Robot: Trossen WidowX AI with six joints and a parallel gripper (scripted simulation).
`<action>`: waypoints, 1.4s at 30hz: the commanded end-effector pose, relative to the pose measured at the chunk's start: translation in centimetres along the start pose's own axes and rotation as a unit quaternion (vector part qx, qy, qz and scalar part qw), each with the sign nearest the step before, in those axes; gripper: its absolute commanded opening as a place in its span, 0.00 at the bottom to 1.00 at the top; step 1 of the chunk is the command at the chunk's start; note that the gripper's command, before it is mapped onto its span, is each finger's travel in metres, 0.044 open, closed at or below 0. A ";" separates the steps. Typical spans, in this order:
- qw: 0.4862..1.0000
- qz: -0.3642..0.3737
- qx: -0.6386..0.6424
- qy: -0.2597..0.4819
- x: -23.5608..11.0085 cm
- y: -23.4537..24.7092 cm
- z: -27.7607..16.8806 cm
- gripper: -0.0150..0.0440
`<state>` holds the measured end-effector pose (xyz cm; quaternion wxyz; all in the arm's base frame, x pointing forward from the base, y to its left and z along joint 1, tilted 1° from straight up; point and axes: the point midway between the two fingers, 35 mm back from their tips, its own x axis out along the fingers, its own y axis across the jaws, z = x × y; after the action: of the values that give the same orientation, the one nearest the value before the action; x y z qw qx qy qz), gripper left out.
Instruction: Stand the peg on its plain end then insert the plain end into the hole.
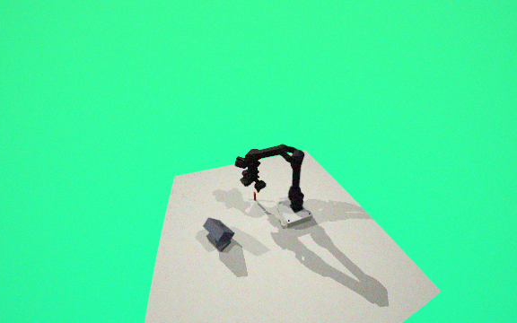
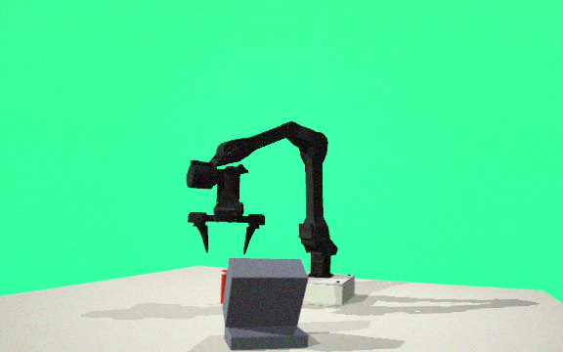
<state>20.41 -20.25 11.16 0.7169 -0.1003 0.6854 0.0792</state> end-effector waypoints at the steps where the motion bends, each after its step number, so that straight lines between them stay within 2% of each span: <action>1: 0.999 -0.002 0.040 0.002 0.1 -0.1 -0.1 1.00; 21: 0.959 -0.003 0.285 0.001 0.4 -0.1 -0.1 1.00; 42: 0.853 -0.003 0.522 0.001 0.7 -0.1 -0.1 1.00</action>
<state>20.45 -20.28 10.56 0.6729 0.2683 0.6336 -0.2716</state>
